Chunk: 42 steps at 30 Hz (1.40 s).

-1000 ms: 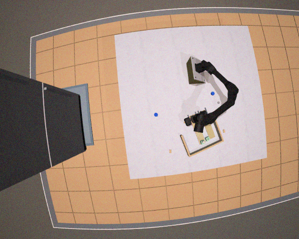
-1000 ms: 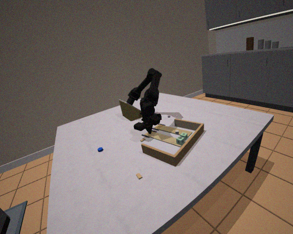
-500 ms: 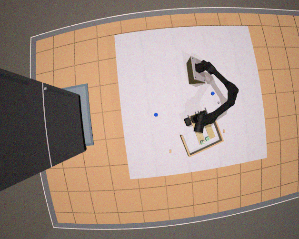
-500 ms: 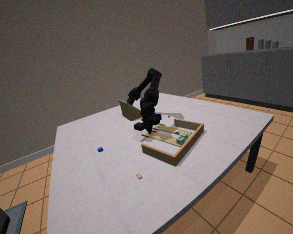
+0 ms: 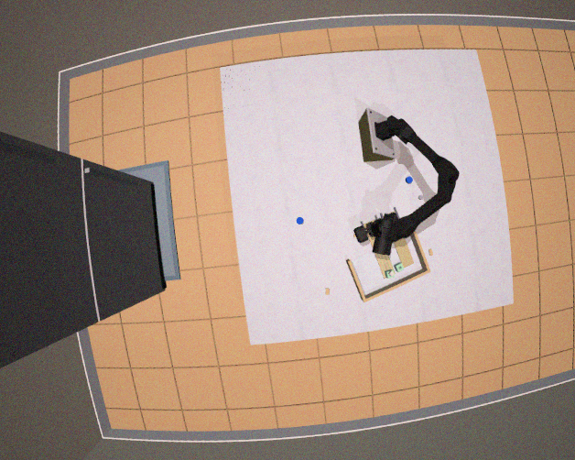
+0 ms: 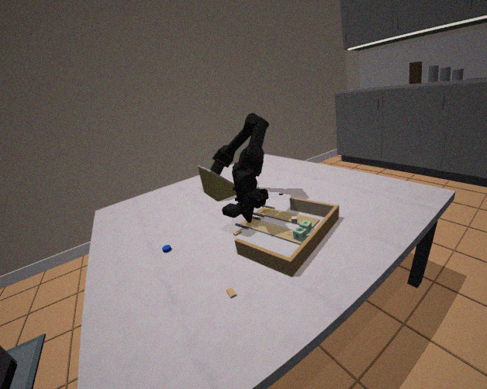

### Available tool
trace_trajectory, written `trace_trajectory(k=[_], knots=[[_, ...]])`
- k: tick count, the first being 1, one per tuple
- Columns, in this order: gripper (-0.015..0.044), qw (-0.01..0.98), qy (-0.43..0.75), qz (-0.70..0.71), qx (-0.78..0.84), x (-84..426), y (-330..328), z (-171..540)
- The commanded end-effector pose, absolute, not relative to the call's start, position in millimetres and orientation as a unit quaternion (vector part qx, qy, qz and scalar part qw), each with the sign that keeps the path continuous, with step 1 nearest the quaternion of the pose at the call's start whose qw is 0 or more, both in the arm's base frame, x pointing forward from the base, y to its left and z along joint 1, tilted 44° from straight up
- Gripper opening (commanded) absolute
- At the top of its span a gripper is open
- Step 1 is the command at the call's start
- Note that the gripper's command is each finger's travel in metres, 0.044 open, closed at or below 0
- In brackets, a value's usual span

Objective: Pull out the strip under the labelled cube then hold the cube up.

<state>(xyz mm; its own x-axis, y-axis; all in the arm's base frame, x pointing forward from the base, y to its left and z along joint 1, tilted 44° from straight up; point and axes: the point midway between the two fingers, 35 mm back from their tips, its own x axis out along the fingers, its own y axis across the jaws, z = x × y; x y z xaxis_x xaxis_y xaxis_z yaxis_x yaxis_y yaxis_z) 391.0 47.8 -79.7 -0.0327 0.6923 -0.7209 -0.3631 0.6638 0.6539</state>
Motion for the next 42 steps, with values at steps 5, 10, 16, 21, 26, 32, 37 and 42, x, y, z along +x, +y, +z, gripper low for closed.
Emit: trace_trajectory(k=[5, 10, 16, 21, 26, 32, 37, 42], knots=[[0.0000, 0.678, 0.610, 0.388, 0.136, 376, 46, -86], [0.0000, 0.678, 0.610, 0.388, 0.136, 369, 44, -89], [0.0000, 0.677, 0.610, 0.388, 0.136, 360, 41, -91], [0.0000, 0.677, 0.610, 0.388, 0.136, 353, 39, -93], [0.0000, 0.677, 0.610, 0.388, 0.136, 347, 37, -95], [0.0000, 0.677, 0.611, 0.387, 0.136, 338, 34, -97], [0.0000, 0.677, 0.611, 0.387, 0.136, 331, 32, -99], [0.0000, 0.677, 0.611, 0.387, 0.137, 324, 30, -101]])
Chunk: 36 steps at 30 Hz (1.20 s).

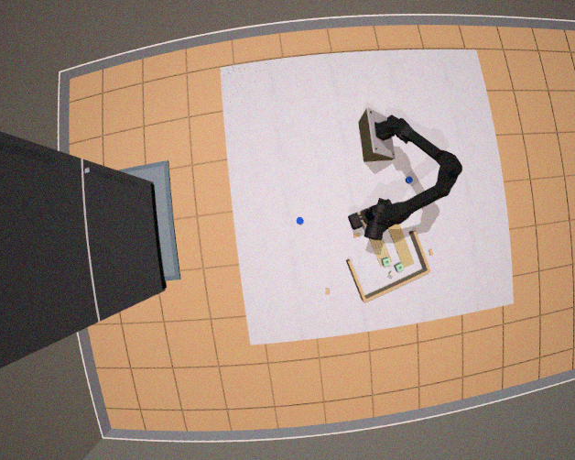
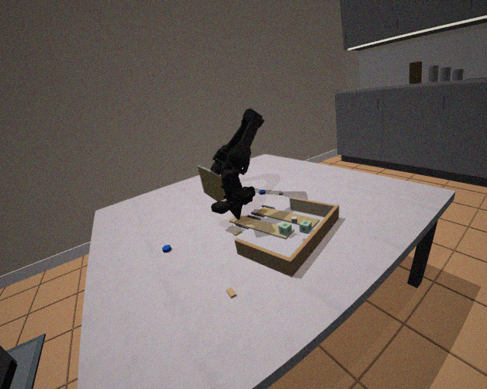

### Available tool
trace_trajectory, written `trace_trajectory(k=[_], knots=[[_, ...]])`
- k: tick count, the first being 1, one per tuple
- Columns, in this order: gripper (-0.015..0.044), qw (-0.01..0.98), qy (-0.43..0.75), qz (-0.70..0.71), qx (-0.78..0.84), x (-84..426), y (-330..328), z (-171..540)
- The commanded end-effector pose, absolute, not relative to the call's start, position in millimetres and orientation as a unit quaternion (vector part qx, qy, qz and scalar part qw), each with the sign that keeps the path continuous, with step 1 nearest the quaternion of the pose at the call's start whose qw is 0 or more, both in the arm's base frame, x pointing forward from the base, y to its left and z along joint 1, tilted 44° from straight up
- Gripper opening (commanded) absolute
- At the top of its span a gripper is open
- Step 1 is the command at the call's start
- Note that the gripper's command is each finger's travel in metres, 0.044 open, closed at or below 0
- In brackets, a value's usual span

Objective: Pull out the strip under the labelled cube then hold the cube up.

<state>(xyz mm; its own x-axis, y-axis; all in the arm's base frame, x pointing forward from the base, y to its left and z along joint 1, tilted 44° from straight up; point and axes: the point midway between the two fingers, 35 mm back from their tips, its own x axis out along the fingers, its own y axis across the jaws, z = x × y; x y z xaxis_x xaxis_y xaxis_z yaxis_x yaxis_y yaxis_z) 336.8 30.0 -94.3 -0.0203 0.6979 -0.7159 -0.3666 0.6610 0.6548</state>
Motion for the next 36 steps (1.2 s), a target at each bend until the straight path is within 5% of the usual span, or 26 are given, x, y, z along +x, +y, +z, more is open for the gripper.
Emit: trace_trajectory(k=[1, 36], knots=[[0.0000, 0.677, 0.611, 0.387, 0.137, 323, 30, -102], [0.0000, 0.676, 0.612, 0.387, 0.136, 271, 13, -115]])
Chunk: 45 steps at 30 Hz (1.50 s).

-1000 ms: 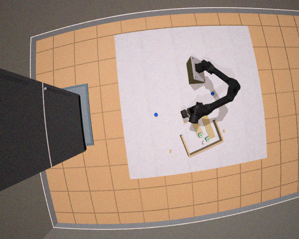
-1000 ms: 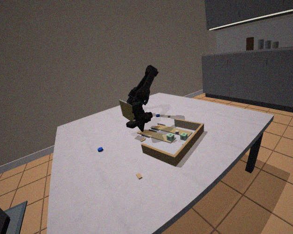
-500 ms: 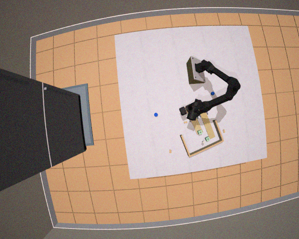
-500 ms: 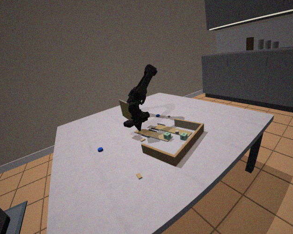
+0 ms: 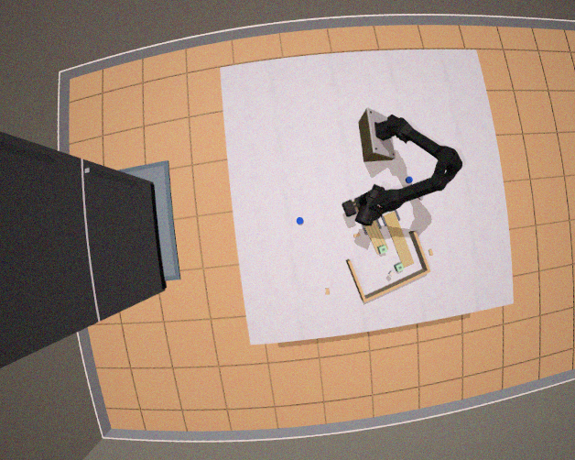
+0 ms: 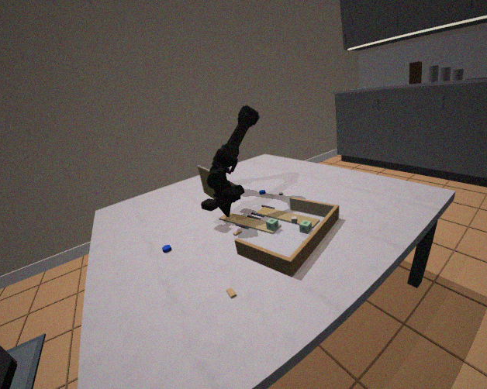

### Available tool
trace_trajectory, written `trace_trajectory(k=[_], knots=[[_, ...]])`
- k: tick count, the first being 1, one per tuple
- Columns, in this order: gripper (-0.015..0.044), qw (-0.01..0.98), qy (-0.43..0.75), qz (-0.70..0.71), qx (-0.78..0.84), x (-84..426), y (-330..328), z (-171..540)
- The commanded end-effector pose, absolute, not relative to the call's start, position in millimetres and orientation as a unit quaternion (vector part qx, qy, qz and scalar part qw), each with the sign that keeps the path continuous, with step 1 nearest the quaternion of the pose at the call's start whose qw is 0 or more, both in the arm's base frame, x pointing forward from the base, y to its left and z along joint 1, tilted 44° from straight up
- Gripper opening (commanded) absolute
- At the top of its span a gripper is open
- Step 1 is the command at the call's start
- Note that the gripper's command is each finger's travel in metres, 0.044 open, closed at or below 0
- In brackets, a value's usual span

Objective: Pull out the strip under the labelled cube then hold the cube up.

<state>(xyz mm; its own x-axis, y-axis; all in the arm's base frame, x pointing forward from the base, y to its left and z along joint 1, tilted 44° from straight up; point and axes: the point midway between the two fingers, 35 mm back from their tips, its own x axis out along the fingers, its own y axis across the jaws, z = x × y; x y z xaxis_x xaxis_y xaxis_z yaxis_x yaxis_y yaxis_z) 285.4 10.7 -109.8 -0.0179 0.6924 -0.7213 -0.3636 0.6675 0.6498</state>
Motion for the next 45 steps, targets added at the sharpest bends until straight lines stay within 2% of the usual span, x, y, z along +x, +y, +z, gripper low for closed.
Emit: trace_trajectory(k=[1, 45], knots=[[0.0000, 0.676, 0.612, 0.387, 0.136, 270, 13, -115], [0.0000, 0.676, 0.613, 0.386, 0.136, 215, -5, -129]])
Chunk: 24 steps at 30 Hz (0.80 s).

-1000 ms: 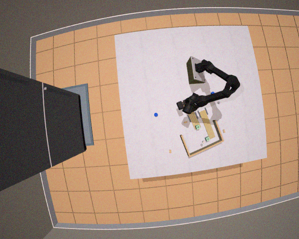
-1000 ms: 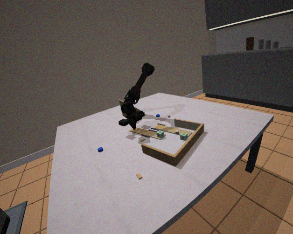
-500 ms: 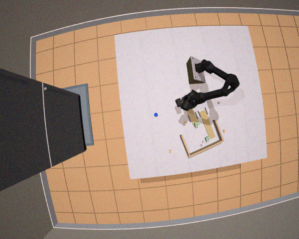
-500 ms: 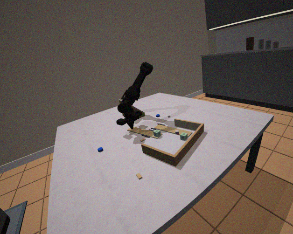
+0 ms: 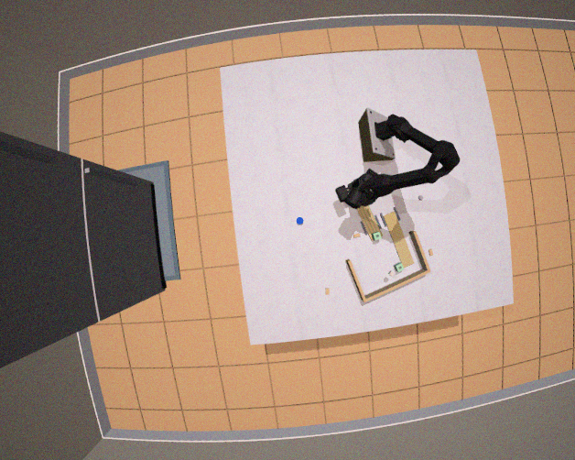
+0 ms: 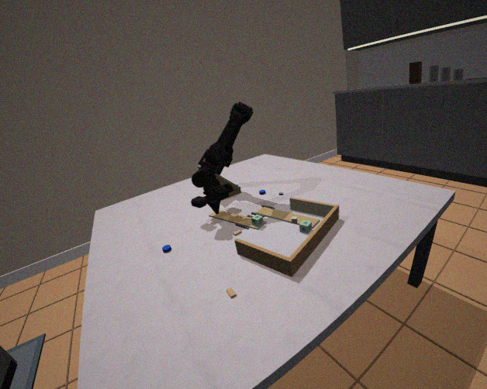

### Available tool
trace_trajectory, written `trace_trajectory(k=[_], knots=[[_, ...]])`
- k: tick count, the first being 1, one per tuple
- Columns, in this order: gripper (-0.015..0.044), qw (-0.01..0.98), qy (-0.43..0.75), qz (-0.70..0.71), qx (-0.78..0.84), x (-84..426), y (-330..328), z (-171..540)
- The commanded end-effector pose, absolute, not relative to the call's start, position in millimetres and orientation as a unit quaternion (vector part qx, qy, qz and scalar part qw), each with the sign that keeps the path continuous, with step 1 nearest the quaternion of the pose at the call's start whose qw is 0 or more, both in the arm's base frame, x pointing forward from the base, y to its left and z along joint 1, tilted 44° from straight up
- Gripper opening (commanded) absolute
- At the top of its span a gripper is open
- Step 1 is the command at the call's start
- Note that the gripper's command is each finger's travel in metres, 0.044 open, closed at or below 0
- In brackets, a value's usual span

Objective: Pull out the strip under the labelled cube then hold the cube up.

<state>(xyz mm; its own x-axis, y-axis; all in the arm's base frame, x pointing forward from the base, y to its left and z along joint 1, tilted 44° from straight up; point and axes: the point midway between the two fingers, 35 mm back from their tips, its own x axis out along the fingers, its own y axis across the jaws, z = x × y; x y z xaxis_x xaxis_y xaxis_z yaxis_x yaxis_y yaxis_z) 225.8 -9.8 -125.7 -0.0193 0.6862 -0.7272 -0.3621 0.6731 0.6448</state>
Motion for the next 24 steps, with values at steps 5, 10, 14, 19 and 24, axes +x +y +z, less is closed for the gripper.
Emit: trace_trajectory(k=[5, 10, 14, 19, 24], knots=[[0.0000, 0.676, 0.613, 0.386, 0.136, 215, -5, -129], [0.0000, 0.676, 0.613, 0.386, 0.136, 215, -5, -129], [0.0000, 0.676, 0.613, 0.386, 0.136, 215, -5, -129], [0.0000, 0.676, 0.613, 0.386, 0.136, 215, -5, -129], [0.0000, 0.685, 0.606, 0.382, 0.134, 227, -16, -120]])
